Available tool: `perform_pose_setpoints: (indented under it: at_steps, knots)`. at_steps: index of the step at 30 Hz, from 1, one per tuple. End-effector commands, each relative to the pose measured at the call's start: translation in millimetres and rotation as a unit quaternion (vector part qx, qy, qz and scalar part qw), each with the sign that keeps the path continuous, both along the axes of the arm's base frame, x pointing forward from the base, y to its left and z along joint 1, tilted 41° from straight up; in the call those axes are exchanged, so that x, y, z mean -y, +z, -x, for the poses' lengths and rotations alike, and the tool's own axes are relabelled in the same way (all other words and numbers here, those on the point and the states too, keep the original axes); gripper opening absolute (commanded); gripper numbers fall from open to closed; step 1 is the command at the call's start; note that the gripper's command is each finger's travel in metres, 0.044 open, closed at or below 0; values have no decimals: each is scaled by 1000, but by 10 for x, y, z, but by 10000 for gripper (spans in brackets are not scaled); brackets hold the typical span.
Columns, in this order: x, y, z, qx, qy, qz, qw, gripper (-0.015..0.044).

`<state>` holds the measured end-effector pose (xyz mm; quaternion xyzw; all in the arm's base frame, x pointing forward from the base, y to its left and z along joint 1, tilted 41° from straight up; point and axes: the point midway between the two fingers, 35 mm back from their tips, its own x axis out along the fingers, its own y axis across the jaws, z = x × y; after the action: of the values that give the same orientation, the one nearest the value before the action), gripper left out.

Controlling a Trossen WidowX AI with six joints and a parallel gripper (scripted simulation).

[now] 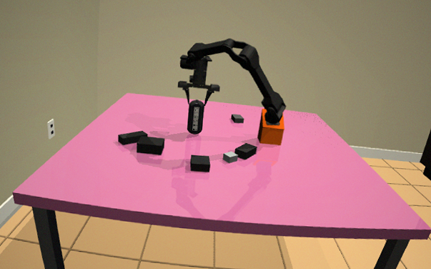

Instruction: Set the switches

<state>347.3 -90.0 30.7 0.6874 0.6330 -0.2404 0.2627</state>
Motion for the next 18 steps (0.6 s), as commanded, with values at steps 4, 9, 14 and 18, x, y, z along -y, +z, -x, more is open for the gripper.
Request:
perform_pose_setpoints:
  at_steps: [4,9,14,18]
  knots:
    - [33,-90,-3,-4,3,13,1000,338]
    - [58,-118,-3,-4,3,19,1000,338]
    - [83,-147,-3,-4,3,25,1000,338]
    - [102,-170,-4,-5,3,30,1000,338]
